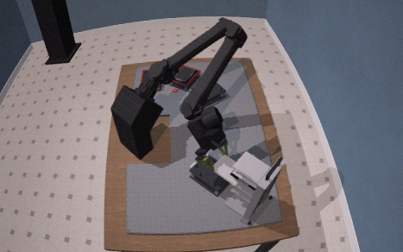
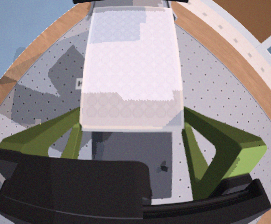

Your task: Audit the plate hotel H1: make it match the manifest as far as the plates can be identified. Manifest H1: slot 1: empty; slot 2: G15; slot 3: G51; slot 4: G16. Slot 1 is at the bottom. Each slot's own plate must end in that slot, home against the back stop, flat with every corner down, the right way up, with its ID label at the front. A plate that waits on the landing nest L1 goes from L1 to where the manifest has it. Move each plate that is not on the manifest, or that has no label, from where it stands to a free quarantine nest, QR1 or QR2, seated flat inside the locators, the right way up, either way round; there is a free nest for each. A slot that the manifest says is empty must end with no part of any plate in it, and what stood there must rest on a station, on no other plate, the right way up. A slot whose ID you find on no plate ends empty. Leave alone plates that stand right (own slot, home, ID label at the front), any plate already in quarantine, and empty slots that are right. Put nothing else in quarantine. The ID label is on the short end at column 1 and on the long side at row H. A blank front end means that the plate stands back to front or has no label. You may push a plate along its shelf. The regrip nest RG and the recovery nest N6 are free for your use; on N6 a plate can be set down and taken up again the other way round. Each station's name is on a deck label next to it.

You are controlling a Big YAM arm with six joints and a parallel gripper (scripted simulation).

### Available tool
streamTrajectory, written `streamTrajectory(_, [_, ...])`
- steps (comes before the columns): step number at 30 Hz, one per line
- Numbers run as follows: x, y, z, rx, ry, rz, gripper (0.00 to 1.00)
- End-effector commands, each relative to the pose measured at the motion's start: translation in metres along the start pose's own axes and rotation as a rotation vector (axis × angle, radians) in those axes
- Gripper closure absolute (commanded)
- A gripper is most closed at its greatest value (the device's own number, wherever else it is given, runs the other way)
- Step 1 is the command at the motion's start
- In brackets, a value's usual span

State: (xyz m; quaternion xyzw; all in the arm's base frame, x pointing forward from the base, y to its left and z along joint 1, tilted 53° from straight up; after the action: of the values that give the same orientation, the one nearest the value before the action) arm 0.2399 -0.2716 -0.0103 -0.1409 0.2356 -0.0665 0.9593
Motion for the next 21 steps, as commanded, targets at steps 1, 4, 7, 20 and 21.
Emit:
streamTrajectory(1, [-0.009, -0.009, 0.002, -0.025, -0.014, -0.040, 0.14])
streamTrajectory(4, [-0.011, -0.004, 0.001, -0.024, -0.013, -0.035, 0.14])
streamTrajectory(7, [-0.014, -0.003, 0.000, -0.023, -0.012, -0.039, 0.14])
streamTrajectory(20, [-0.025, 0.008, -0.002, -0.021, -0.009, -0.038, 0.14])
streamTrajectory(21, [-0.026, 0.009, -0.002, -0.020, -0.009, -0.038, 0.14])
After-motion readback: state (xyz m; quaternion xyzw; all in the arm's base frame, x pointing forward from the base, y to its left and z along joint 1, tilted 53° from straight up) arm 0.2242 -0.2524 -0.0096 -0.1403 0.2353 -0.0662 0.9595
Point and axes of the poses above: the point where the finger pads meet when closed, its own x axis out along the fingers, its own z axis across the jaws, y = z × x, the point moved 10 cm from there along -x, back along the fingers, and after that the axes turned 8 degrees about x, right-handed, at the moved point
